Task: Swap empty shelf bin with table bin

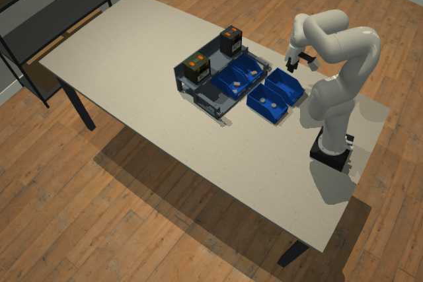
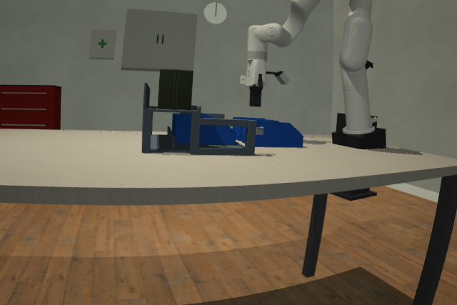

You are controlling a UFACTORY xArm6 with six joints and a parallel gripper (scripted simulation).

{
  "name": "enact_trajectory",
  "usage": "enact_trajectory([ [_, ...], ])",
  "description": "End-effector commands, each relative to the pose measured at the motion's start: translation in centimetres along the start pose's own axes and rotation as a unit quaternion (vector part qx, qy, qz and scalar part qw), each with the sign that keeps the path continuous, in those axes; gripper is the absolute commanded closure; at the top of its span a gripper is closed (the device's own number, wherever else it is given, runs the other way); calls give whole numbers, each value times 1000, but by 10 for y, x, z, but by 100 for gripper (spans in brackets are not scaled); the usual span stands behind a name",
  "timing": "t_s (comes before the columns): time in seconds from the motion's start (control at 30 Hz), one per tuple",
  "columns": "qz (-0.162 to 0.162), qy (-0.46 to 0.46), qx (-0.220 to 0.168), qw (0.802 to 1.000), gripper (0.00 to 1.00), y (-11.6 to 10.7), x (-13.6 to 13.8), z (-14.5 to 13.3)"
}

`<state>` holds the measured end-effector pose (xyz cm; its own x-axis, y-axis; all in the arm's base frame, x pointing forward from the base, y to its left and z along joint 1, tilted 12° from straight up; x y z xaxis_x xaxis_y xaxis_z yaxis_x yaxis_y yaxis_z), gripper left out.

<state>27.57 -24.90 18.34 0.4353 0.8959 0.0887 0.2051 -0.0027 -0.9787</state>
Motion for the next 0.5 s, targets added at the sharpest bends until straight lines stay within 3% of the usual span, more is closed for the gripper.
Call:
enact_trajectory([
  [0.0,1,0,-2,1000,74,-9,0,-1],
  [0.47,1,0,-2,1000,74,-21,0,-1],
])
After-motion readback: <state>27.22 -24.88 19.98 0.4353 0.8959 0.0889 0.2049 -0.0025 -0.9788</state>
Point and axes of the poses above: the point where the finger pads meet when closed, its own y axis out along the fingers, its own x axis across the jaws, z = x × y, the point moved 4 cm from there along -y, back along the fingers, and after that the axes turned 14 degrees about y, right-handed, at the moved point
